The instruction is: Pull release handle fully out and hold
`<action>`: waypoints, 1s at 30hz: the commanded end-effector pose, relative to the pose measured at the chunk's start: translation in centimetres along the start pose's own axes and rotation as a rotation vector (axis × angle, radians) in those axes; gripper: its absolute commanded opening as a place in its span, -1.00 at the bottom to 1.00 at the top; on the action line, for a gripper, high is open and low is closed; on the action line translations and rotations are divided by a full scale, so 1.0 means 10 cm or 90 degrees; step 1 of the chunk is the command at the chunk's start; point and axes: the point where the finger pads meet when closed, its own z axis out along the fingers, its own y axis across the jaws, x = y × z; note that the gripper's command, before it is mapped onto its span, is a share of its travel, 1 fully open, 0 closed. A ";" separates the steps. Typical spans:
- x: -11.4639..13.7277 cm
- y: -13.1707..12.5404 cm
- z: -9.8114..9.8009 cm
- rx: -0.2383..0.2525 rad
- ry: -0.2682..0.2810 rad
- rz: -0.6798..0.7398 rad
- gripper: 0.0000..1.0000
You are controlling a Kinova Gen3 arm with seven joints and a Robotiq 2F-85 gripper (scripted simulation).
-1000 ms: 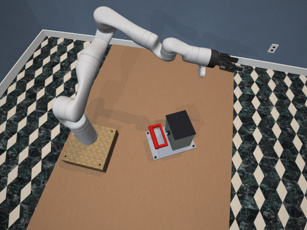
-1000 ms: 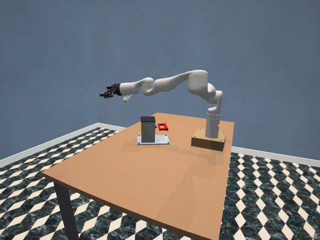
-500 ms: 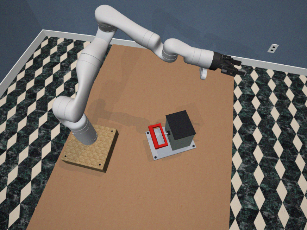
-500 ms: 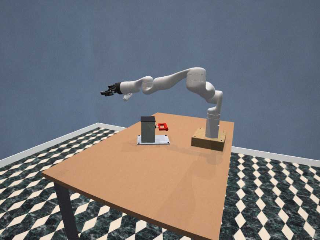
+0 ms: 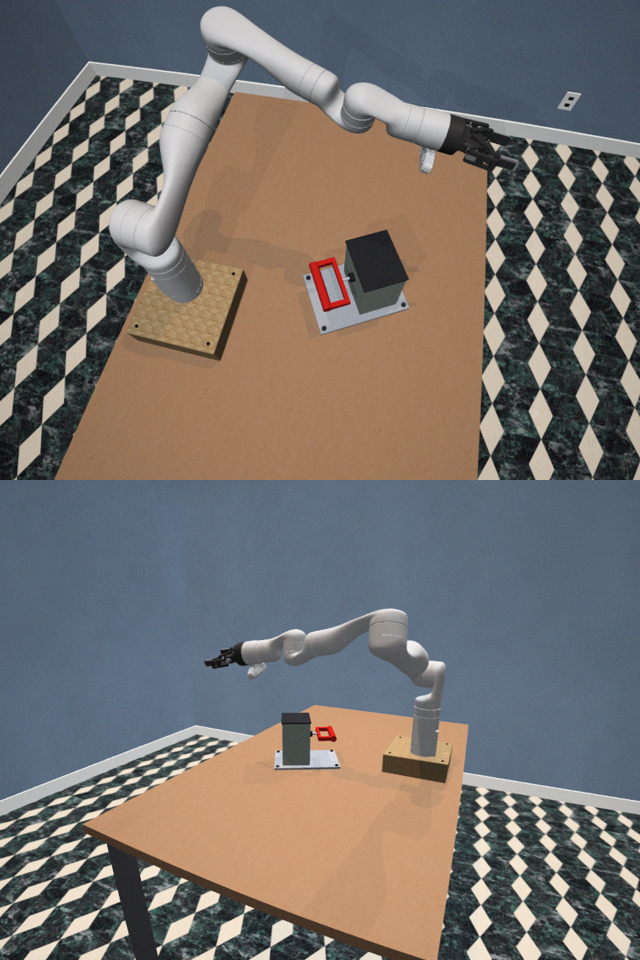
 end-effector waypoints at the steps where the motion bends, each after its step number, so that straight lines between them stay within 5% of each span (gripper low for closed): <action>1: -0.02 -0.02 0.00 0.001 -0.001 0.002 1.00; 2: 0.00 -0.18 0.05 0.016 0.008 0.024 1.00; 30: 0.08 -0.68 0.15 0.063 0.034 0.091 1.00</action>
